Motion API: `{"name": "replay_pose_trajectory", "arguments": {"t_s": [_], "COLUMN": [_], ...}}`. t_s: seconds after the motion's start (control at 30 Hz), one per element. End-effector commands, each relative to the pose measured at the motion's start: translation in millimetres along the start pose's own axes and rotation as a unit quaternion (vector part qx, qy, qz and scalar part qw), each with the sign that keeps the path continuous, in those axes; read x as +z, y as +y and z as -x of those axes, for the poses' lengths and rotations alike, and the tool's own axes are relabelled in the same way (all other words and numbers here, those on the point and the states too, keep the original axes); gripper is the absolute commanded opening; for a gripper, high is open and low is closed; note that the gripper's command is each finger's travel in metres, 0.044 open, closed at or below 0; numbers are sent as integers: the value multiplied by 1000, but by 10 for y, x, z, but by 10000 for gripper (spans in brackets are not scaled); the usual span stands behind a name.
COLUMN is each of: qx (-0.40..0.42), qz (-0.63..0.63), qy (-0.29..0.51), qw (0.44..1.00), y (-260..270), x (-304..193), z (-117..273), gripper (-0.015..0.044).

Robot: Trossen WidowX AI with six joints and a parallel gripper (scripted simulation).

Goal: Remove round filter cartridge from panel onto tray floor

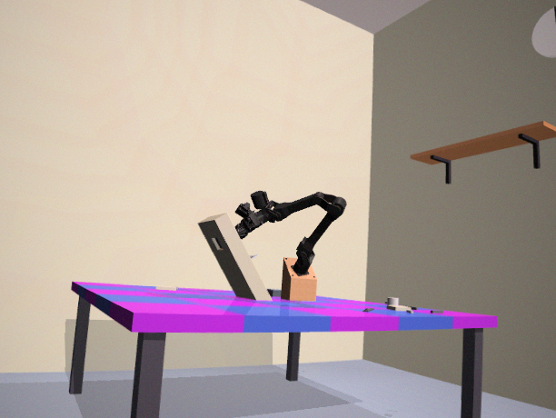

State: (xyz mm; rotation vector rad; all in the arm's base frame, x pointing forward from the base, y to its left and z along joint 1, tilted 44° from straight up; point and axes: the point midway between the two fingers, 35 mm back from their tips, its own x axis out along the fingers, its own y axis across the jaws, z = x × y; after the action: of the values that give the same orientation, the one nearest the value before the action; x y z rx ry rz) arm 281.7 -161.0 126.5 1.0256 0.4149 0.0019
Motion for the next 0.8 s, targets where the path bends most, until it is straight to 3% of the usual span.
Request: {"name": "replay_pose_trajectory", "arguments": {"t_s": [0.0, 0.77], "qx": [-2, -2], "qz": [-4, -4], "qy": [0, 0], "qw": [1000, 1000], "y": [-18, -2], "x": [0, 7], "z": [-6, -25], "gripper": [108, 108]}}
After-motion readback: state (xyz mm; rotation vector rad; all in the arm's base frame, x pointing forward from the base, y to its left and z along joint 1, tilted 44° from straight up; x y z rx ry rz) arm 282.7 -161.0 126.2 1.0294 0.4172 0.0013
